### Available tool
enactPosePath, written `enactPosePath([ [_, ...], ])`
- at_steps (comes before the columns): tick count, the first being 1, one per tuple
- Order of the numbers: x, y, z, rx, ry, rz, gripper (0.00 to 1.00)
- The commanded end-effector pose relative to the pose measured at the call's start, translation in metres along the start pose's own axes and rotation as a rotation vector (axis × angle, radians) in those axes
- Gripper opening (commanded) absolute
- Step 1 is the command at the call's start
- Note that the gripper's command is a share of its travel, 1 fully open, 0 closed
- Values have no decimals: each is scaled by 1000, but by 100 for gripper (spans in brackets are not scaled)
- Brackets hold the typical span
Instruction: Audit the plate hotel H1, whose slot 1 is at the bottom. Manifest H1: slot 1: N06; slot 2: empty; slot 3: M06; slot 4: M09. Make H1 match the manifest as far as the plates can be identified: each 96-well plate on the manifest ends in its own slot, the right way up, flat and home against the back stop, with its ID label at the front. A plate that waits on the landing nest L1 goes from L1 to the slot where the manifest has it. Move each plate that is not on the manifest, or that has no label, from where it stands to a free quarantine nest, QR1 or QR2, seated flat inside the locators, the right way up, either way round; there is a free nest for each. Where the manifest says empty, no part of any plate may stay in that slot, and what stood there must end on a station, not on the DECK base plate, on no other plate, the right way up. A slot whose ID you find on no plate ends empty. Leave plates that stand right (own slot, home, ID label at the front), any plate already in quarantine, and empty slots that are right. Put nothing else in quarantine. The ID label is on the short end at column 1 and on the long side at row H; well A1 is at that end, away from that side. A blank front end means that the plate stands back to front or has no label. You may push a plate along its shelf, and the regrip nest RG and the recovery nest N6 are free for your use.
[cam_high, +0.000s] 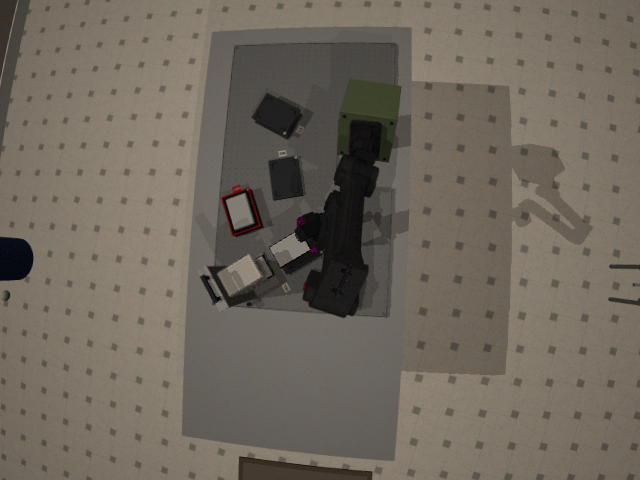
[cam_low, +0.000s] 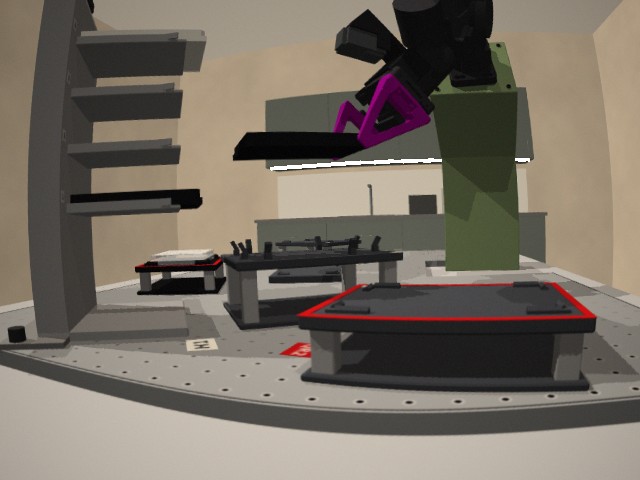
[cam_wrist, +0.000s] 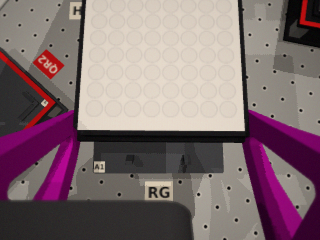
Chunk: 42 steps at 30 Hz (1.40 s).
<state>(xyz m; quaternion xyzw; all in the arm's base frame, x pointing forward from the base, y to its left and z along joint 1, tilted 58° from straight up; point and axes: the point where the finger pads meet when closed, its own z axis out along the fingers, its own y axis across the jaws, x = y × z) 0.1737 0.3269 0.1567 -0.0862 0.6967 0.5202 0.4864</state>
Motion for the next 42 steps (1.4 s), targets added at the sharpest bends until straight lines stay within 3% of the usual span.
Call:
enactPosePath([
  [1,-1,6,5,-15,-12,-6,86],
  [42,13,5,18,-13,-12,-6,86],
])
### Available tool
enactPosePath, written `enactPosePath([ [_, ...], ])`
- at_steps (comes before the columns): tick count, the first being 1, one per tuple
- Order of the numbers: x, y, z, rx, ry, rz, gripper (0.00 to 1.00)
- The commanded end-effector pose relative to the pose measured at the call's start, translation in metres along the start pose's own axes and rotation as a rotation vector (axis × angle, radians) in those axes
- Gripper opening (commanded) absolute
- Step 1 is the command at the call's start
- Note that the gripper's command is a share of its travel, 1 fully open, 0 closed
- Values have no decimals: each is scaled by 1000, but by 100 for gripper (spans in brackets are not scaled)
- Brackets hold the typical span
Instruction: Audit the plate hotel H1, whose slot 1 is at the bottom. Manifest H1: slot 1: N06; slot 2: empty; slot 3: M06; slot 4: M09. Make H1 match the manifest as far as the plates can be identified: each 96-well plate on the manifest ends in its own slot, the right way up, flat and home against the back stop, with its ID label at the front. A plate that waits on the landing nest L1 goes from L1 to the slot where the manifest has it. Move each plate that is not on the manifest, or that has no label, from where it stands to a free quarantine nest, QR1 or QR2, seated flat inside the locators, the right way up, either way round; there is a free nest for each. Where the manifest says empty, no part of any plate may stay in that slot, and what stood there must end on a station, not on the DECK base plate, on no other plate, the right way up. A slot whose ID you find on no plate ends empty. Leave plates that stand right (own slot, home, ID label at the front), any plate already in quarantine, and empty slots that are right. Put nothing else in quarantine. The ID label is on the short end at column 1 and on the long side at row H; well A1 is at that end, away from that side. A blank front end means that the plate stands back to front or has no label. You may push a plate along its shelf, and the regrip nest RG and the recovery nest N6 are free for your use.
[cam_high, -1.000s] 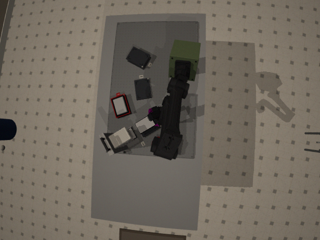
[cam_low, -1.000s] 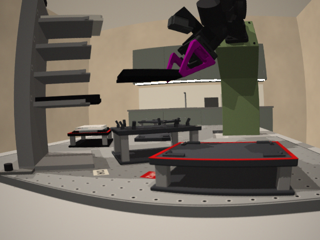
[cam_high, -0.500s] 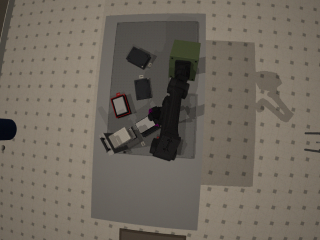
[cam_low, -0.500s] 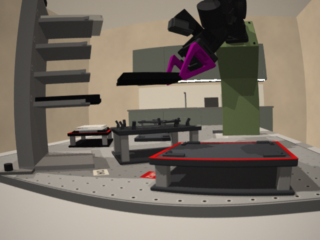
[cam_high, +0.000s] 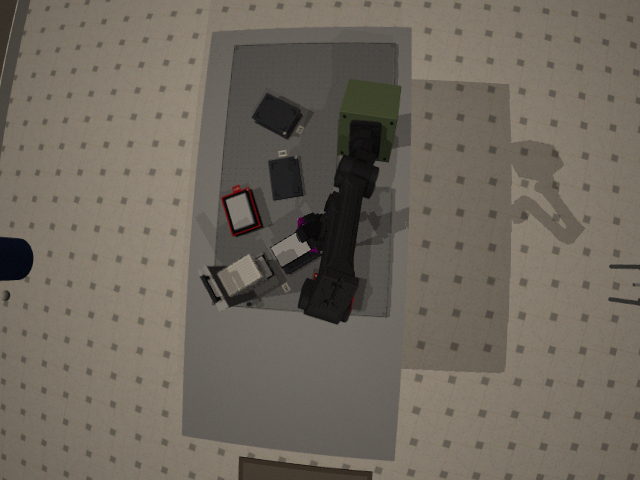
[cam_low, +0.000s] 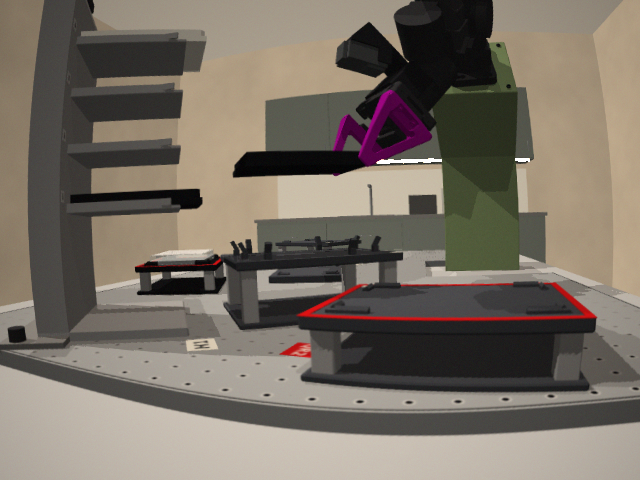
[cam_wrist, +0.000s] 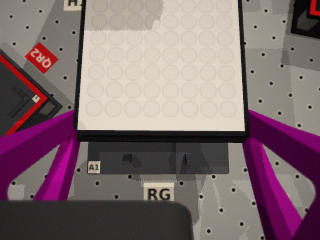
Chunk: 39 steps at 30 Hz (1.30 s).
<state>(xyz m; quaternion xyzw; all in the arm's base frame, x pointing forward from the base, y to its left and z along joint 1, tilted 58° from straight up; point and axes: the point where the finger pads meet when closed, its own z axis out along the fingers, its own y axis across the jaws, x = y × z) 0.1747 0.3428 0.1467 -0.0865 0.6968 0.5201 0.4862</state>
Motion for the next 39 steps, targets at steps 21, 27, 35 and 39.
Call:
enactPosePath([
  [21,6,5,10,-11,-12,-6,86],
  [27,9,5,12,-12,-9,-7,86],
  [35,11,5,15,-12,-11,-6,86],
  [39,12,6,15,-15,-10,-6,86],
])
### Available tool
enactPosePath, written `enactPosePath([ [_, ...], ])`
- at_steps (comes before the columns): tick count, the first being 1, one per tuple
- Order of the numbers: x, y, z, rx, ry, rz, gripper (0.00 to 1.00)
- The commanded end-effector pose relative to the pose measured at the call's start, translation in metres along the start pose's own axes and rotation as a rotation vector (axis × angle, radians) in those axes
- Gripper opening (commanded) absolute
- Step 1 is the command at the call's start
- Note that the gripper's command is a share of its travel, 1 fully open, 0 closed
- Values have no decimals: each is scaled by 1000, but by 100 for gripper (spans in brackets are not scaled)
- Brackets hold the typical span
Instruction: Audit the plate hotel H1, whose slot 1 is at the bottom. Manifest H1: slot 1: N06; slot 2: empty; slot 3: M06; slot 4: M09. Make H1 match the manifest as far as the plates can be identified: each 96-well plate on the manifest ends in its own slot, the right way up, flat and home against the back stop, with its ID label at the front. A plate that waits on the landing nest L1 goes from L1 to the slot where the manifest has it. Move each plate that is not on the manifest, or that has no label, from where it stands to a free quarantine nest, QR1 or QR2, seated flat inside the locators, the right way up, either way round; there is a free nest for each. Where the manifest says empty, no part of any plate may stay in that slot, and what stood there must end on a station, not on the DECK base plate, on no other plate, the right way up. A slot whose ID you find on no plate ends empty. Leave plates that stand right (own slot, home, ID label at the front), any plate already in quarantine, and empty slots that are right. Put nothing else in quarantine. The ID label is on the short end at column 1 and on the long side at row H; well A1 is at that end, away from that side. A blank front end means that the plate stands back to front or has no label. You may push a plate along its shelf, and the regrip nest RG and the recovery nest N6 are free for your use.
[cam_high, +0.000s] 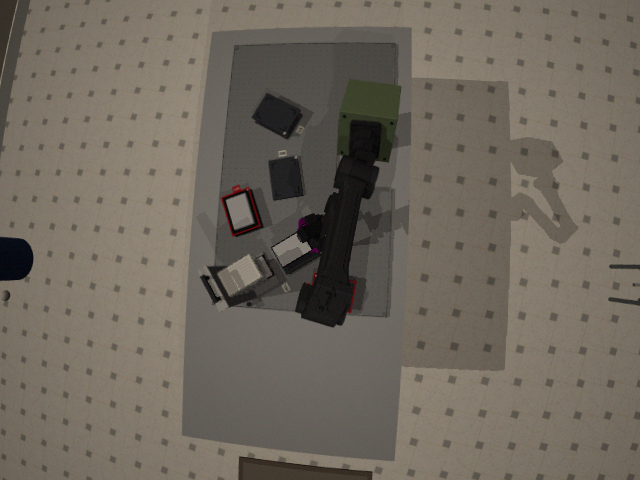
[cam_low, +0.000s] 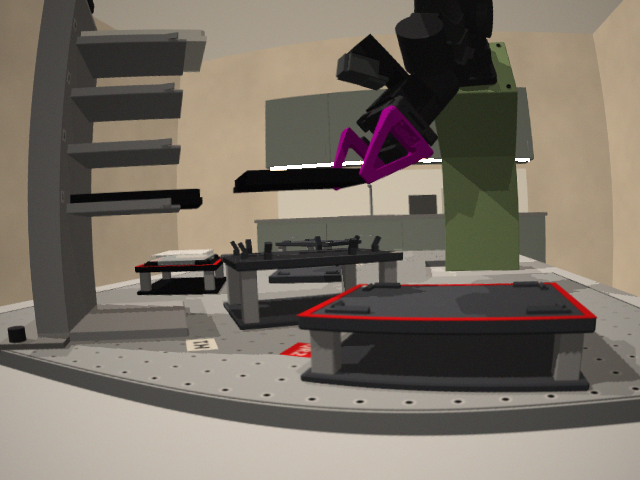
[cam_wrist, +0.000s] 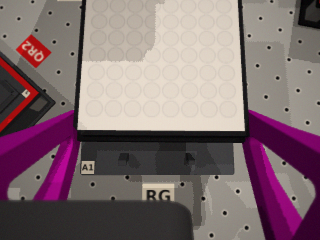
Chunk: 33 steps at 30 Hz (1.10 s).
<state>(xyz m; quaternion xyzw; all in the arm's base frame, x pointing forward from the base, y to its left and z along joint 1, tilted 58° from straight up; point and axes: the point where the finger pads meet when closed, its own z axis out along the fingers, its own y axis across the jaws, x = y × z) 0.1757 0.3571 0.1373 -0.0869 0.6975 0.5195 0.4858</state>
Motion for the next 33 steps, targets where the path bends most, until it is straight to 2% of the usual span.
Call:
enactPosePath([
  [1,0,3,4,-6,-9,-8,86],
  [4,1,6,5,-16,-13,-5,86],
  [33,10,6,14,-16,-12,-5,86],
])
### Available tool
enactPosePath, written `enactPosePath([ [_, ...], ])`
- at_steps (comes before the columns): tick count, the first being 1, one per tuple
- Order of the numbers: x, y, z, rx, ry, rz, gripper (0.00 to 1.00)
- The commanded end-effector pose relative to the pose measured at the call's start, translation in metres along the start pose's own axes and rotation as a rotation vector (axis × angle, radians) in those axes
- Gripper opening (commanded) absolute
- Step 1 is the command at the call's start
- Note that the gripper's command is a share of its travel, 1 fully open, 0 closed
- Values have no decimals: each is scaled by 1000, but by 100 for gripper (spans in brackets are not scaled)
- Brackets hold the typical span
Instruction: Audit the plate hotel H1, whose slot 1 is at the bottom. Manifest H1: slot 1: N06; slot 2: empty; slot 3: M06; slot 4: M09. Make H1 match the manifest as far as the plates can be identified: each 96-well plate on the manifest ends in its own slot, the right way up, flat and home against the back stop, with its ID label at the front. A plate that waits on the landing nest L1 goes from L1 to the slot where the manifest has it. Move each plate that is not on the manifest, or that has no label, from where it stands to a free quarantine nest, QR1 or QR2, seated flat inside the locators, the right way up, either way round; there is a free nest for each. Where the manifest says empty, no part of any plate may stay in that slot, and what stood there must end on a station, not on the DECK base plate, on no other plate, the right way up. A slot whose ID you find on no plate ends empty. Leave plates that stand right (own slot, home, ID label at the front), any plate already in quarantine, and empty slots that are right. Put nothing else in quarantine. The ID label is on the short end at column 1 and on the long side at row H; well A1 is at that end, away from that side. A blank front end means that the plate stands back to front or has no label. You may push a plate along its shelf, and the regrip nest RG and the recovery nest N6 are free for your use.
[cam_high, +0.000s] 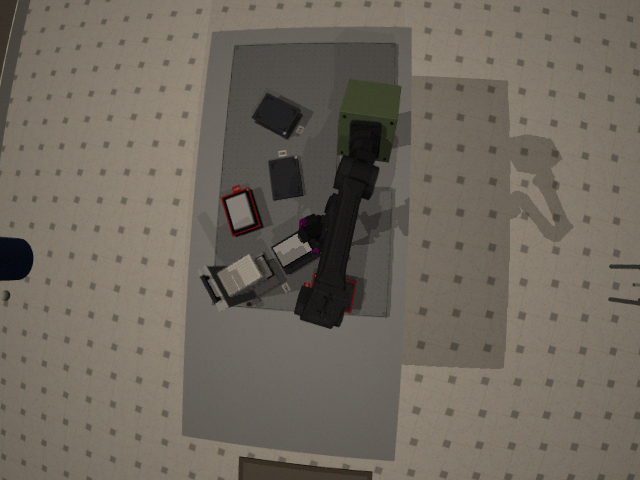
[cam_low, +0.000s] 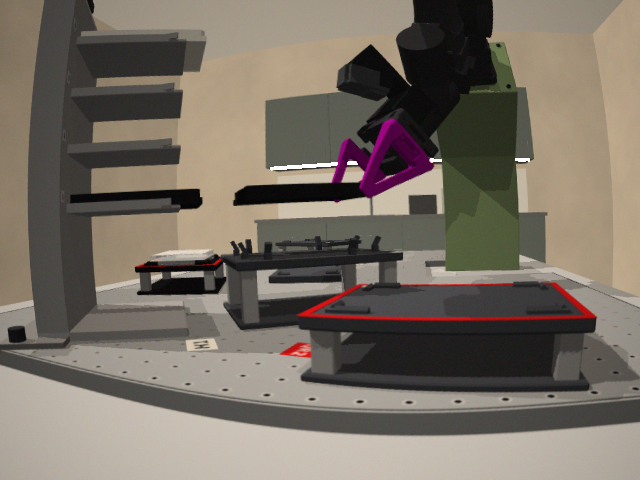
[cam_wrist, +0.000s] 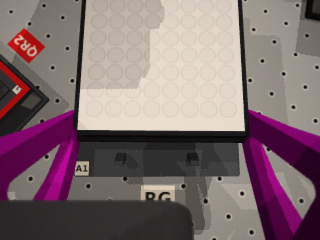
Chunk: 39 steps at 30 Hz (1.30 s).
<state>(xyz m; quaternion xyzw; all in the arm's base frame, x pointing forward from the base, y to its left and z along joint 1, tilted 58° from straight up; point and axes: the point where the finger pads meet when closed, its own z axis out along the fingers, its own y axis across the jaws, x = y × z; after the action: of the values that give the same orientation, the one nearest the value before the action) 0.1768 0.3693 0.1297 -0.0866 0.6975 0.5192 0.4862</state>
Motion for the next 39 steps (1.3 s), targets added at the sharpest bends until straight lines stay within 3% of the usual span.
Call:
enactPosePath([
  [1,1,6,3,-17,-11,-5,86],
  [2,3,2,4,-4,-3,-10,86],
  [6,2,6,5,-17,-11,-5,86],
  [39,14,5,15,-14,-8,-6,86],
])
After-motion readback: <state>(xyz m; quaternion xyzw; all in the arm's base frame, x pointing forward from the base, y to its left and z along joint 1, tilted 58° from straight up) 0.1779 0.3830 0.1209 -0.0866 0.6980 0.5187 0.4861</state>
